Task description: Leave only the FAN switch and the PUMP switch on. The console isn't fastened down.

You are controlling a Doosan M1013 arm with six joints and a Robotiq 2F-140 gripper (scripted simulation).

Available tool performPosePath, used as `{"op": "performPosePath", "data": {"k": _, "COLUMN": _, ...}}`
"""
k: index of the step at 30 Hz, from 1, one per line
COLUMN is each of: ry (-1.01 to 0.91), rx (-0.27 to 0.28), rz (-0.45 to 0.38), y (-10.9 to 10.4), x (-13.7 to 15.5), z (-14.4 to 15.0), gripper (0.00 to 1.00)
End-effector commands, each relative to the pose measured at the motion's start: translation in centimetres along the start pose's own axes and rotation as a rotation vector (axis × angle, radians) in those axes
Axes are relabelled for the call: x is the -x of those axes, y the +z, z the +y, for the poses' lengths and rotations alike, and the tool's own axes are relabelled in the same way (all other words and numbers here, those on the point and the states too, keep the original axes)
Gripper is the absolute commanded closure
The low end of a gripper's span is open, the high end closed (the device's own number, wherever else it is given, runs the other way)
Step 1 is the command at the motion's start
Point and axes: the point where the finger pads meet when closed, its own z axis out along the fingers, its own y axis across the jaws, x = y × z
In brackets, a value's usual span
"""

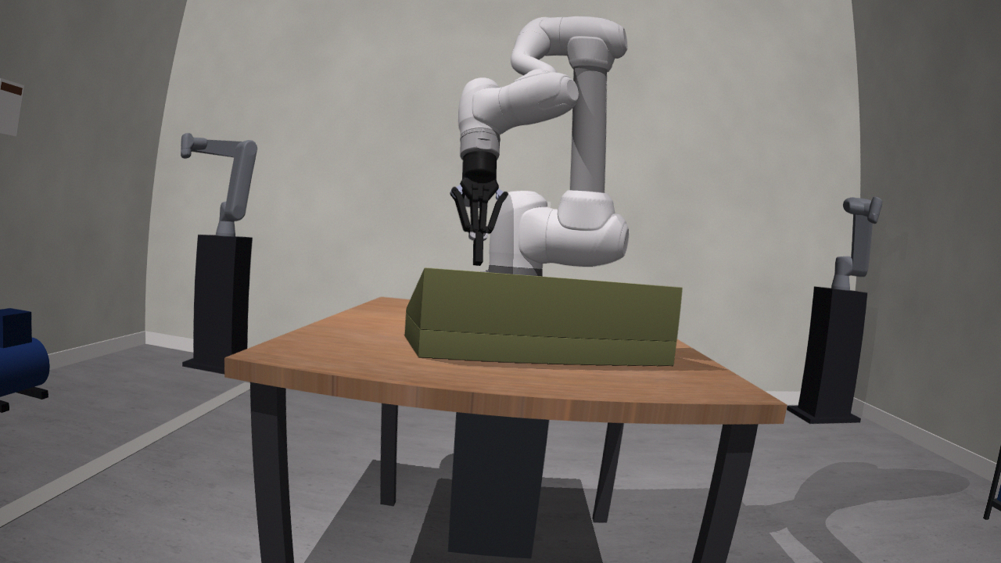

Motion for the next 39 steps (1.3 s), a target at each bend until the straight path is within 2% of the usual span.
{"op": "performPosePath", "data": {"k": 1, "ry": 0.000, "rx": 0.000, "rz": -0.001, "y": -1.6, "x": 0.1, "z": 0.0, "gripper": 0.90}}
{"op": "performPosePath", "data": {"k": 8, "ry": 0.000, "rx": 0.000, "rz": -0.001, "y": -4.3, "x": 0.1, "z": 0.0, "gripper": 0.90}}
{"op": "performPosePath", "data": {"k": 17, "ry": 0.000, "rx": 0.000, "rz": 0.001, "y": -4.4, "x": 0.2, "z": 0.6, "gripper": 0.90}}
{"op": "performPosePath", "data": {"k": 19, "ry": 0.001, "rx": 0.000, "rz": 0.006, "y": -4.2, "x": 0.4, "z": 2.5, "gripper": 0.90}}
{"op": "performPosePath", "data": {"k": 21, "ry": 0.002, "rx": 0.000, "rz": 0.014, "y": -4.0, "x": 0.6, "z": 5.7, "gripper": 0.90}}
{"op": "performPosePath", "data": {"k": 30, "ry": 0.002, "rx": -0.003, "rz": 0.024, "y": -3.7, "x": 0.3, "z": 15.1, "gripper": 0.90}}
{"op": "performPosePath", "data": {"k": 32, "ry": 0.002, "rx": -0.003, "rz": 0.024, "y": -3.7, "x": 0.3, "z": 15.1, "gripper": 0.90}}
{"op": "performPosePath", "data": {"k": 33, "ry": 0.002, "rx": -0.004, "rz": 0.023, "y": -3.8, "x": 0.0, "z": 17.6, "gripper": 0.90}}
{"op": "performPosePath", "data": {"k": 34, "ry": 0.002, "rx": -0.005, "rz": 0.022, "y": -3.8, "x": -0.2, "z": 18.8, "gripper": 0.90}}
{"op": "performPosePath", "data": {"k": 39, "ry": 0.001, "rx": -0.005, "rz": 0.013, "y": -4.0, "x": -1.1, "z": 23.6, "gripper": 0.90}}
